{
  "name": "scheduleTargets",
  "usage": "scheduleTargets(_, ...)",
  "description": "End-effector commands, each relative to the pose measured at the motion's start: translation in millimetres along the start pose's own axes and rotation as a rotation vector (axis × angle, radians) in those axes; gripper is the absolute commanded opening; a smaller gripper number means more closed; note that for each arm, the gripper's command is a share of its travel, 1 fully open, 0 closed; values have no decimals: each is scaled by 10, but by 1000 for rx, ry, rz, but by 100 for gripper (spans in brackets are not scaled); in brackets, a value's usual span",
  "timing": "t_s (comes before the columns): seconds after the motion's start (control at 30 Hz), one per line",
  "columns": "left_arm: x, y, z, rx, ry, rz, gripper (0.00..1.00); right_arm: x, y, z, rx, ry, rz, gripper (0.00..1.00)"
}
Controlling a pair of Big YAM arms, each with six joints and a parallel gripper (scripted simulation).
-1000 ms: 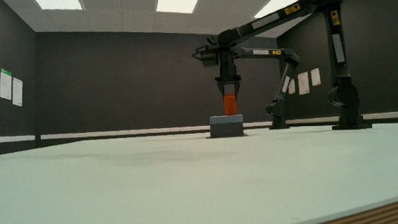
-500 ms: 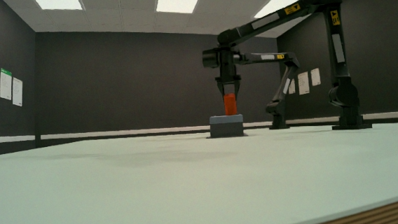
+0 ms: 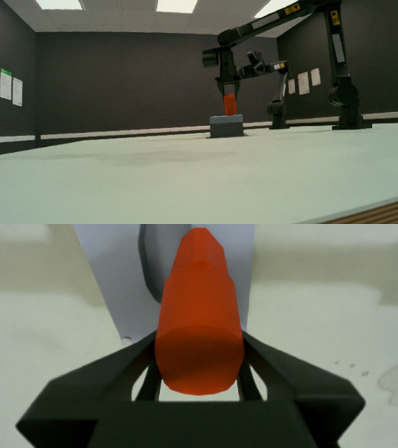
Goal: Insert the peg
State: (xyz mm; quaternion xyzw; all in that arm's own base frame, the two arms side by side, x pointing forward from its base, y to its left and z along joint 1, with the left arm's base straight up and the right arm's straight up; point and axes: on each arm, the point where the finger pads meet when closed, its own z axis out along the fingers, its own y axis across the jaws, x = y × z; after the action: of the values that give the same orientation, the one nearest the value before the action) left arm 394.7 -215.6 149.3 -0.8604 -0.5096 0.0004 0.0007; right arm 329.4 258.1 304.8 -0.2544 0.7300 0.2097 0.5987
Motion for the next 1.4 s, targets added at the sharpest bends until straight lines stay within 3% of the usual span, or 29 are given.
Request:
scheduleTargets(0.0,-2,94,-134,-39,-1,-1,46,-88,152,-63,-27,-44,-5,100)
scheduleTargets(0.17,-2,99,-139,-40,-1,-1,46,-212,194,-36,-36,-60,-7,100)
scheduleTargets(0.3,-2,100,-141,-40,-1,-1,1,-213,149,-33,-26,-60,-5,100)
scheduleTargets(0.4,-2,156,-366,-77,-1,-1,35,-213,149,-33,-26,-60,-5,100)
scheduleTargets(0.43,-2,154,-396,-77,-1,-1,40,-213,149,-33,-26,-60,-5,100)
scheduleTargets(0.6,-2,139,-606,-77,-1,-1,40,-182,152,-31,-28,-47,-6,100)
scheduleTargets(0.8,-19,143,-601,-76,-2,-12,40,-182,152,-31,-28,-47,-6,100)
scheduleTargets(0.87,-79,205,-433,-49,7,-26,40,-182,152,-31,-28,-47,-6,100)
scheduleTargets(1.1,-300,372,-320,-50,152,-118,40,-182,152,-31,-28,-47,-6,100)
scheduleTargets(1.37,-363,459,-262,-51,244,-87,40,-182,152,-31,-28,-47,-6,100)
